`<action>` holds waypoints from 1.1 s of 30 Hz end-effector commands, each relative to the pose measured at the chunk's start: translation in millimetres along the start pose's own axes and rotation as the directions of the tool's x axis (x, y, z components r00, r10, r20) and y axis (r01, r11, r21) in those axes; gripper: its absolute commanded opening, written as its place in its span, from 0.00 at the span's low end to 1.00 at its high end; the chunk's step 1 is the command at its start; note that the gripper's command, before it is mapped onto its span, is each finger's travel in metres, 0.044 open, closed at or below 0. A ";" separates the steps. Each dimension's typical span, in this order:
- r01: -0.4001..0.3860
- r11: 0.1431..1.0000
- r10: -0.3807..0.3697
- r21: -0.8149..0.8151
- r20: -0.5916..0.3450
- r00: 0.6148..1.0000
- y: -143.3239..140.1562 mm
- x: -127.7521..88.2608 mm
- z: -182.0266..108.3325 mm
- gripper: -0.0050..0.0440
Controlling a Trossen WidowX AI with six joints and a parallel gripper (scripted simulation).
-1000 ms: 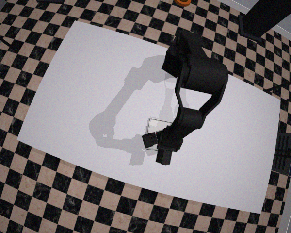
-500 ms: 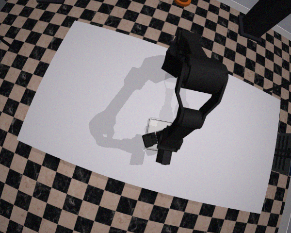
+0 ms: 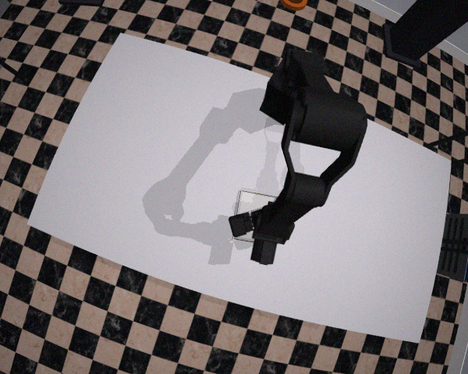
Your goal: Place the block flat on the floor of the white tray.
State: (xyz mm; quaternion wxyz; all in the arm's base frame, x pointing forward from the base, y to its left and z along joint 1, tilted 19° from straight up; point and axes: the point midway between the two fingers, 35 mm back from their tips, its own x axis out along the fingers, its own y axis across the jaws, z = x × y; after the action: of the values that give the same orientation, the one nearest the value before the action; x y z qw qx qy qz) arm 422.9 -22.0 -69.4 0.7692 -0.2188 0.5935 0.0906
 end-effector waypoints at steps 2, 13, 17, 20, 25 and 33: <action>0.012 1.000 -0.012 0.000 0.019 1.000 -4.0 -11.7 5.6 0.53; 0.012 1.000 -0.012 0.000 0.019 1.000 -3.7 -34.1 5.2 0.53; 0.012 1.000 -0.012 0.000 0.019 1.000 -3.6 -45.8 4.9 0.53; 0.012 1.000 -0.012 0.000 0.019 1.000 -3.5 -53.3 4.8 0.53; 0.012 1.000 -0.012 0.000 0.019 1.000 -3.4 -61.4 4.7 0.53; 0.012 1.000 -0.012 0.000 0.019 1.000 -3.4 -63.6 4.6 0.53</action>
State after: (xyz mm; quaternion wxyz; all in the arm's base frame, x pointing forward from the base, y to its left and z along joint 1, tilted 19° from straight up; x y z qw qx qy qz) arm 406.5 -14.8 -20.1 0.7666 -0.2193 0.5961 0.0945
